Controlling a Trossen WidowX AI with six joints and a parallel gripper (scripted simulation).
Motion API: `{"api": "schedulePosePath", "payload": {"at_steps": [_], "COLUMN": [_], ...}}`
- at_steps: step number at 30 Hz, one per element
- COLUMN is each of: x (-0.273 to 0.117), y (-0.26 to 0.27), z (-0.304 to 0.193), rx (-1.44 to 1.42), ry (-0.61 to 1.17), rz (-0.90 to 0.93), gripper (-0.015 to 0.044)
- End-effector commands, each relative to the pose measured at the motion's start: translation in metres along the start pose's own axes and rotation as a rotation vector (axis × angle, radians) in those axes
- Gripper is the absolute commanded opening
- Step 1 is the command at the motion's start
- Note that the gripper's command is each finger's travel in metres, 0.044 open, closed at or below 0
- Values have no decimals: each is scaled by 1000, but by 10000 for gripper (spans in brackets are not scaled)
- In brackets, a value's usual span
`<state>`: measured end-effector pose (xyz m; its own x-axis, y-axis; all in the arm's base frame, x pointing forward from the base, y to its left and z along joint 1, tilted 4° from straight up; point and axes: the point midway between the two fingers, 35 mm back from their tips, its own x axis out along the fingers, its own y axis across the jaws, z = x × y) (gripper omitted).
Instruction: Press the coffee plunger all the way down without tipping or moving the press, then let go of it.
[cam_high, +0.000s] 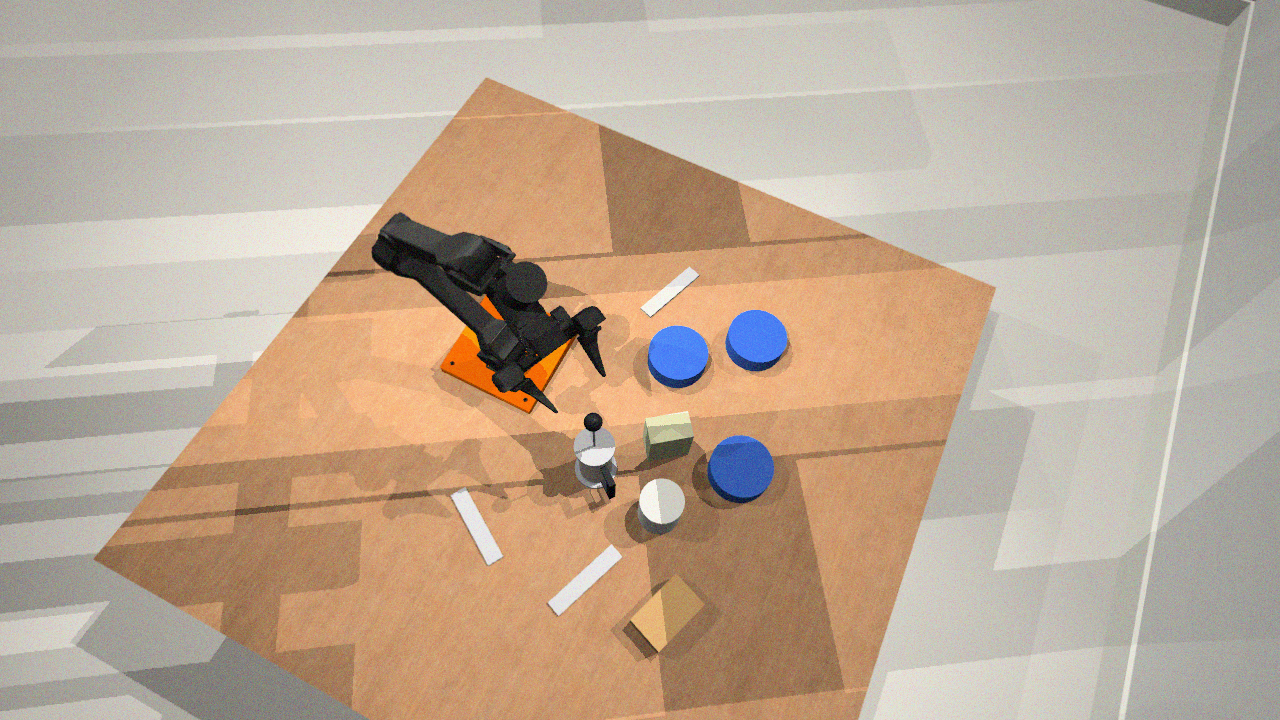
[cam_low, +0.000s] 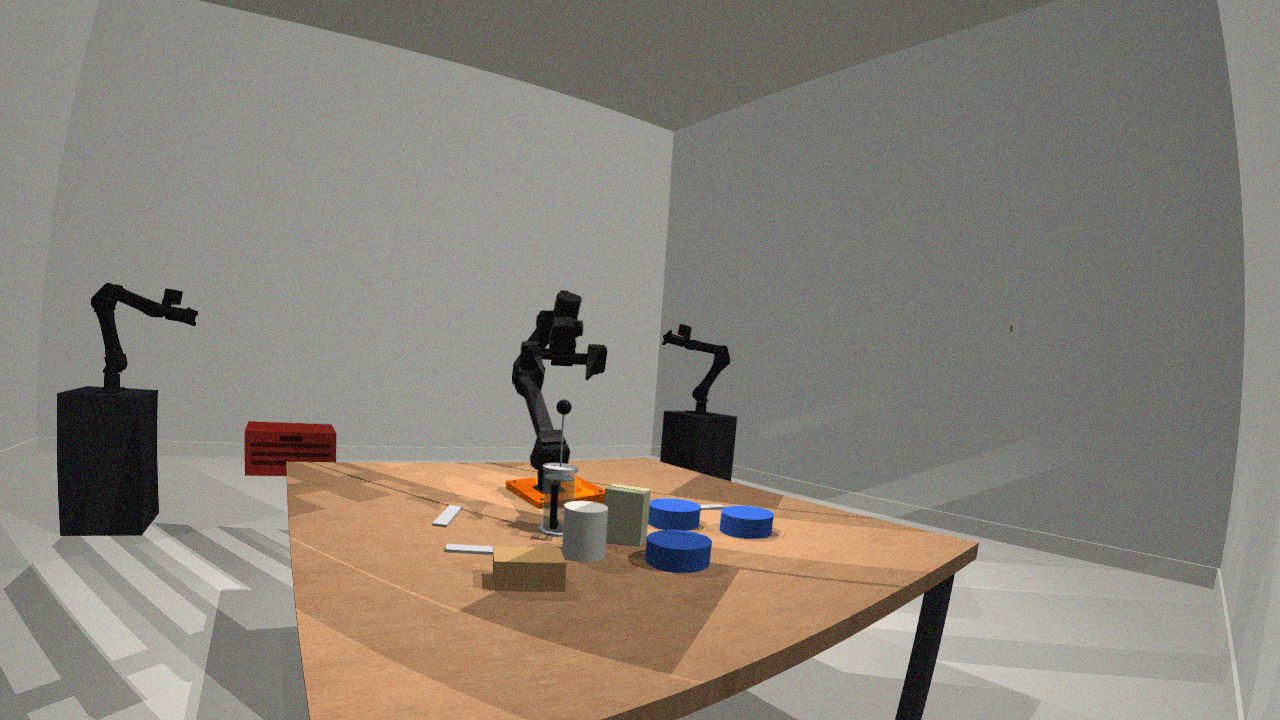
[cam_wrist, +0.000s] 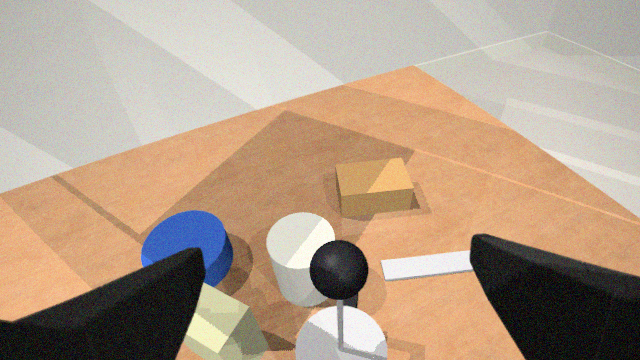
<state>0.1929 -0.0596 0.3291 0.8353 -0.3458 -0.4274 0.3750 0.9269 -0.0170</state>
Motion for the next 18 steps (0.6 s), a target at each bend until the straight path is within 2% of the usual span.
{"api": "schedulePosePath", "payload": {"at_steps": [1,18], "x": [17,35], "y": [-3,-2], "z": [-31,-30], "rx": [-22,-26], "ry": [15,14], "rz": [-20,-14], "gripper": [440,440]}}
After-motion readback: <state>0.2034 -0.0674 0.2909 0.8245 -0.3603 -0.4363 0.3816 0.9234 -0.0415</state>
